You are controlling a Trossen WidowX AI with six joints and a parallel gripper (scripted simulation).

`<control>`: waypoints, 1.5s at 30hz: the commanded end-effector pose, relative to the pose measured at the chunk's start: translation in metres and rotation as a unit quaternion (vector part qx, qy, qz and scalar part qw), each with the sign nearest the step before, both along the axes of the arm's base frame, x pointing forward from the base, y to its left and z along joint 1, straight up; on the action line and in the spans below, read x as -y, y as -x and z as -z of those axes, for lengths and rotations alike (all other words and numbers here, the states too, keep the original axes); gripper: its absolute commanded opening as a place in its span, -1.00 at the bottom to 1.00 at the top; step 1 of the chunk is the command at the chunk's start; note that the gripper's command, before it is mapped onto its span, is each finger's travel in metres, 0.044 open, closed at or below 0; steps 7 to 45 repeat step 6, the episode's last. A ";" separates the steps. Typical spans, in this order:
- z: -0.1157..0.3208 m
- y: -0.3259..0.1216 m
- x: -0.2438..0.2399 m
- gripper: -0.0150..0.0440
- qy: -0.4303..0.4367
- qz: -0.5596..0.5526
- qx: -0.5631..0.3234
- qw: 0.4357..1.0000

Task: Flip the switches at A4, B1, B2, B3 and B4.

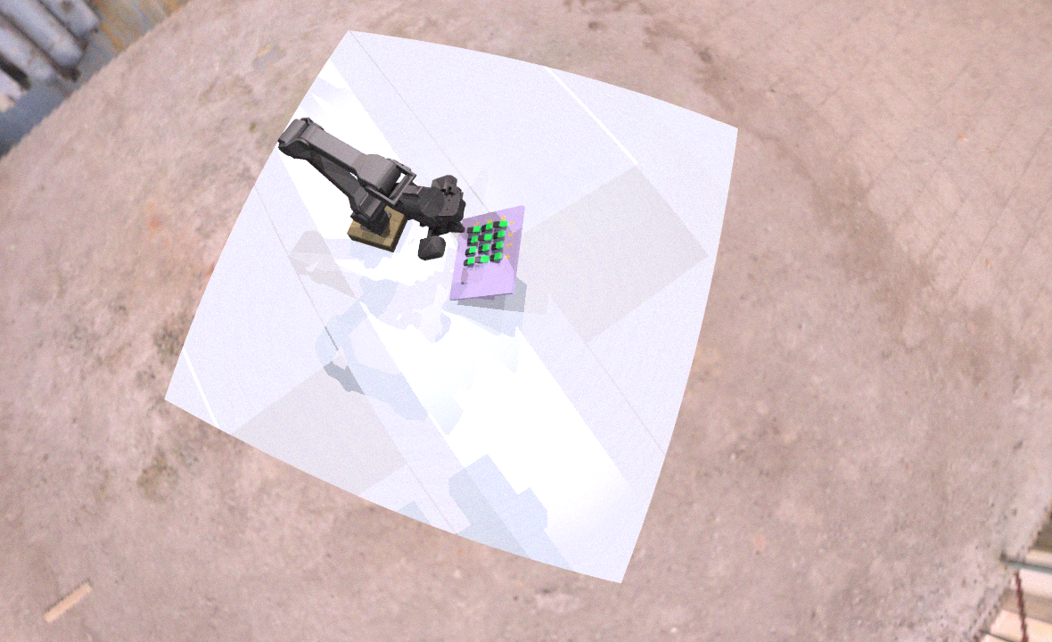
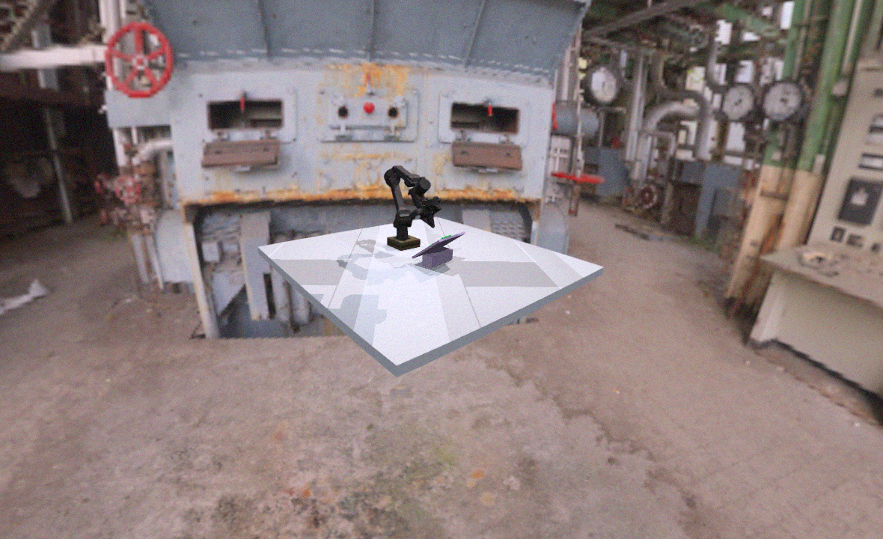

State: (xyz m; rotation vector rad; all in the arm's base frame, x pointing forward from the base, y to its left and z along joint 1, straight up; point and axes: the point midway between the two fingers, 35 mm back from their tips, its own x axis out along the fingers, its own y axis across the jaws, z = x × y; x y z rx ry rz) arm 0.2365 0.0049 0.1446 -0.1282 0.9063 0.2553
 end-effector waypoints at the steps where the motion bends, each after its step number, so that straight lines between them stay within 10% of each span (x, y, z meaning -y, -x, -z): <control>1: 0.001 0.001 0.000 -0.49 0.000 0.003 -0.003 1.000; 45: 0.001 0.001 0.000 -0.49 0.000 0.003 -0.003 1.000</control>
